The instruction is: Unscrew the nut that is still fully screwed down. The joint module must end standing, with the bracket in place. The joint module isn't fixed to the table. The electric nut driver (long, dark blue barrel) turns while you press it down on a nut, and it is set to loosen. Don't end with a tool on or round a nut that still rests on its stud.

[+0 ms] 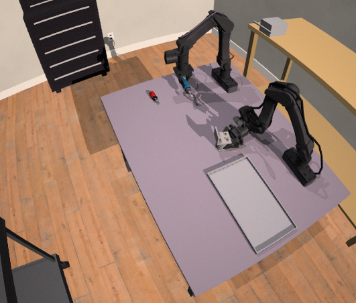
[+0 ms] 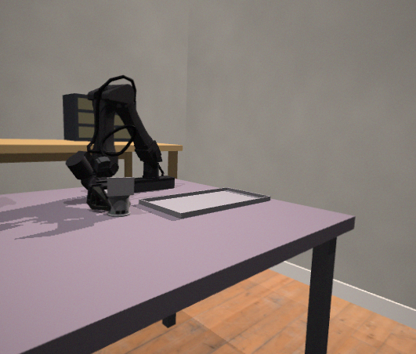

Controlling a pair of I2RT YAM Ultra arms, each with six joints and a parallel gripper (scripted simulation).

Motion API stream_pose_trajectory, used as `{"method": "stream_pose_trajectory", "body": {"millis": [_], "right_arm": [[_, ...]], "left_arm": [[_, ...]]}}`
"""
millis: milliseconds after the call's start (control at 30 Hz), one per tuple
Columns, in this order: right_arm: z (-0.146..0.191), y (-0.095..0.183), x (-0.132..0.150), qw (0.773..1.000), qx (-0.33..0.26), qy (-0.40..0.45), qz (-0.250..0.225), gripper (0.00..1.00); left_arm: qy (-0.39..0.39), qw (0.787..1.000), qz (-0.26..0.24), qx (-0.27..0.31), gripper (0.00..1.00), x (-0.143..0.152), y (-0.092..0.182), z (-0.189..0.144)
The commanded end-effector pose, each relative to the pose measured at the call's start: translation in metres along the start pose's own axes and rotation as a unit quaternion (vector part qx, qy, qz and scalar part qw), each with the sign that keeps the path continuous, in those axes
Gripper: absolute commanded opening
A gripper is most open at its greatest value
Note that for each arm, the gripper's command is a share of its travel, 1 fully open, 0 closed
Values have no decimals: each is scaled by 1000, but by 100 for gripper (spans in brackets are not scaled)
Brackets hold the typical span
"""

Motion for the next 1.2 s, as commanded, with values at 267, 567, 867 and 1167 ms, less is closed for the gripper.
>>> {"method": "stream_pose_trajectory", "body": {"millis": [267,567,867,1167], "right_arm": [[5,32,-3,1000,-27,-1,-5,42],[4,45,-3,1000,-27,-1,-5,42],[4,54,-3,1000,-27,-1,-5,42],[3,65,-3,1000,-27,-1,-5,42]], "left_arm": [[0,1000,-2,-1,59,-2,0,-1],[0,1000,-2,-1,59,-2,0,-1],[0,1000,-2,-1,59,-2,0,-1],[0,1000,-2,-1,59,-2,0,-1]]}}
Point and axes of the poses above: on each arm, the point where the finger pads meet when closed, its own y axis back along the fingers, its own z axis across the jaws, x = y × z, the point moved 9 cm from there along y, back along the fingers, and after that the axes turned 3 degrees about -y, right-handed, at the moved point
